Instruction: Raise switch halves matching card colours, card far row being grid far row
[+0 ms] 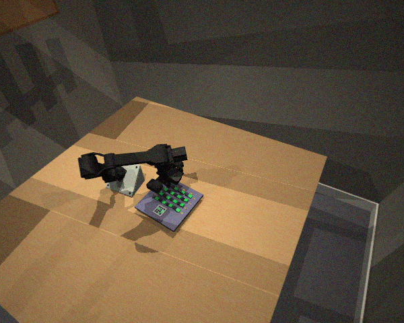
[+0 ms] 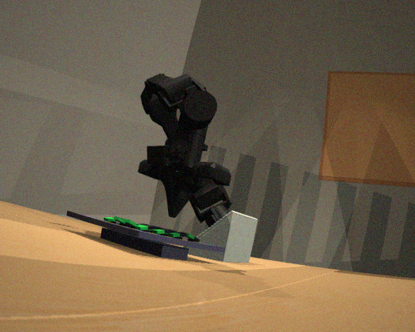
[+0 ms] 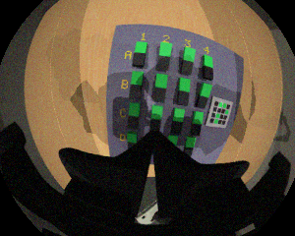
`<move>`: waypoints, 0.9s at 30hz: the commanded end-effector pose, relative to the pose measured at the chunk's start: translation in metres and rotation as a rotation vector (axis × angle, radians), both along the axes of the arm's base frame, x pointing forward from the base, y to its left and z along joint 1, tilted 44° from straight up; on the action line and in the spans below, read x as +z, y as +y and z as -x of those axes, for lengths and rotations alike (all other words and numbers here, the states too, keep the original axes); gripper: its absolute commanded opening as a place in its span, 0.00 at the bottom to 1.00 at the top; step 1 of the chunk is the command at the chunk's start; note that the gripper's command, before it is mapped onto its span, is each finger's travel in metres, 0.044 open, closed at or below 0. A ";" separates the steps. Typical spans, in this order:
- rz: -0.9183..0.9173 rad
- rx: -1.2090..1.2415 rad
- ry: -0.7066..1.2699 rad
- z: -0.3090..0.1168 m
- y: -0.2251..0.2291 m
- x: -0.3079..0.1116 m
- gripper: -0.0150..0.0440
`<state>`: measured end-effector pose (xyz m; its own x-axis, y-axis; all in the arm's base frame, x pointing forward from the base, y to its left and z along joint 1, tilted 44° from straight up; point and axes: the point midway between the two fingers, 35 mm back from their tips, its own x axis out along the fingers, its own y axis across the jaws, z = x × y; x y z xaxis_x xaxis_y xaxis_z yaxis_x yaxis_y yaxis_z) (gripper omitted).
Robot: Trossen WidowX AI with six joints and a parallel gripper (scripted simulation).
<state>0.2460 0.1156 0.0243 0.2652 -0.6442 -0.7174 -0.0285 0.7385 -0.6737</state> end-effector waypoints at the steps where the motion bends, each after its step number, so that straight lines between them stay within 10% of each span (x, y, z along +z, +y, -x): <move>1: 0.007 0.001 0.002 0.000 -0.007 -0.005 0.25; 27: 0.008 0.001 0.002 -0.004 -0.017 -0.015 0.25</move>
